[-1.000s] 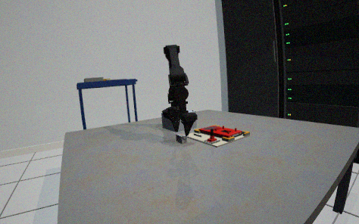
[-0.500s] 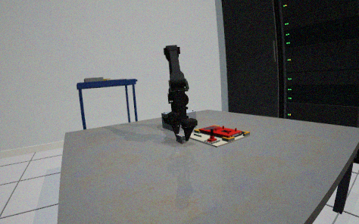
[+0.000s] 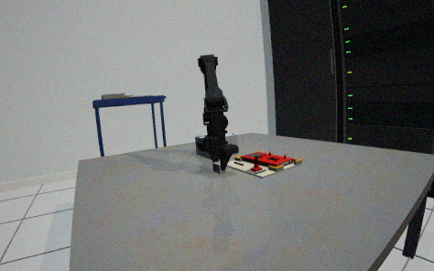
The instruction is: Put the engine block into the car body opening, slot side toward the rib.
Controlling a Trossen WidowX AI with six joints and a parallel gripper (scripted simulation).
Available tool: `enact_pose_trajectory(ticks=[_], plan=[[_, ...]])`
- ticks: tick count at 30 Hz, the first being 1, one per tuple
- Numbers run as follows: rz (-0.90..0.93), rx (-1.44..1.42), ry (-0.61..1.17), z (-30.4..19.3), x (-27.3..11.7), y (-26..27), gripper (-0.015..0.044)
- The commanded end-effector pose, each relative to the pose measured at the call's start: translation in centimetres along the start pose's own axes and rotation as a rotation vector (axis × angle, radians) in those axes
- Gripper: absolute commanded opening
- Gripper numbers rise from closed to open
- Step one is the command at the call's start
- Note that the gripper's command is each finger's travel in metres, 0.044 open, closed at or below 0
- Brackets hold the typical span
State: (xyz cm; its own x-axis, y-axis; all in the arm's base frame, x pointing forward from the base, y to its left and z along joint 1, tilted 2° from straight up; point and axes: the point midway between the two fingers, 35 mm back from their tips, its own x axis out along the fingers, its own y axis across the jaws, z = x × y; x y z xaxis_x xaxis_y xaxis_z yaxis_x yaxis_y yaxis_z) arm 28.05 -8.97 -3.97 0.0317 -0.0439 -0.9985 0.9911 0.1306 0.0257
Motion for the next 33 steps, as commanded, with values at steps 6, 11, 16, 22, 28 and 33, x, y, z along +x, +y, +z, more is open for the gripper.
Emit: enact_pose_trajectory(ticks=[6,11,16,22,28,33], plan=[[-0.002,-0.006,-0.002,0.1,-0.7,0.1,0.0045],[-0.001,-0.006,-0.002,0.2,-2.1,0.3,0.0],[-0.001,-0.006,-0.002,0.2,-3.6,0.4,0.0],[-0.001,-0.006,-0.002,0.2,-5.4,0.4,0.0],[-0.001,-0.006,-0.002,0.2,-7.3,0.4,0.0],[-0.001,-0.006,-0.002,0.1,-8.8,0.2,0.0]])
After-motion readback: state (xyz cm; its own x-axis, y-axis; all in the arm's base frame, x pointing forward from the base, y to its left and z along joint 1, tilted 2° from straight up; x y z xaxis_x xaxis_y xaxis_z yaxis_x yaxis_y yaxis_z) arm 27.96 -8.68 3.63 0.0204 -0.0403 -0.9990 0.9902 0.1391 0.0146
